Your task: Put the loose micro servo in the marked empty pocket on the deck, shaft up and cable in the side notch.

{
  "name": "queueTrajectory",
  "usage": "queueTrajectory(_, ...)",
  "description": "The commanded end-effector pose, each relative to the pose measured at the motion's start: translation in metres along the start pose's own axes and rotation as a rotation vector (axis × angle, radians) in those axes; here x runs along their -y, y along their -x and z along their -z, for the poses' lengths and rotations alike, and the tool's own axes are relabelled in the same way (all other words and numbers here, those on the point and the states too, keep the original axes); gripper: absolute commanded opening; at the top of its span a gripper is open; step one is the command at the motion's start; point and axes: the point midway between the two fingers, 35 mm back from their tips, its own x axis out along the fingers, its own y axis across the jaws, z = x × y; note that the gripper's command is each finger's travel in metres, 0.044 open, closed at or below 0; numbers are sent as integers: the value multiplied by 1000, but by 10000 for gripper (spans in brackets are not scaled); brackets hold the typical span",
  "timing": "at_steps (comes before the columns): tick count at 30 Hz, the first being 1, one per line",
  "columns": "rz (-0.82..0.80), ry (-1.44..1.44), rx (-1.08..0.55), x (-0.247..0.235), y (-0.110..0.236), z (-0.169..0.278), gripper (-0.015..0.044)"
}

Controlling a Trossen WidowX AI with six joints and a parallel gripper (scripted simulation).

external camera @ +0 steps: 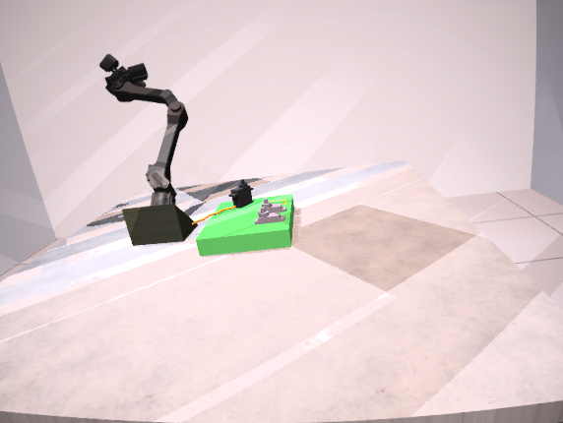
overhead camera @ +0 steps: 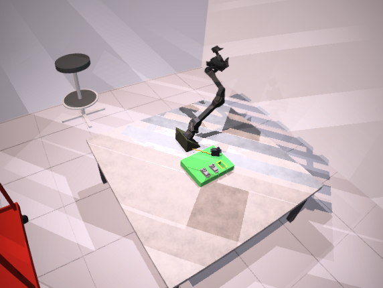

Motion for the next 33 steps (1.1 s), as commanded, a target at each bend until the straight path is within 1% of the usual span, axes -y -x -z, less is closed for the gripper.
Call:
queueTrajectory(1,3,0,1,1,0,0,426)
queueTrajectory(2,9,-3,4,3,1,0,440)
queueTrajectory(6,51,8,24,15,7,-3,440)
queueTrajectory(11,168,32,76,46,24,-10,440)
queueTrajectory(17,280,45,109,76,45,-9,440)
queueTrajectory(26,515,53,178,127,93,-12,440)
queueTrajectory(33,621,64,196,148,119,-8,440)
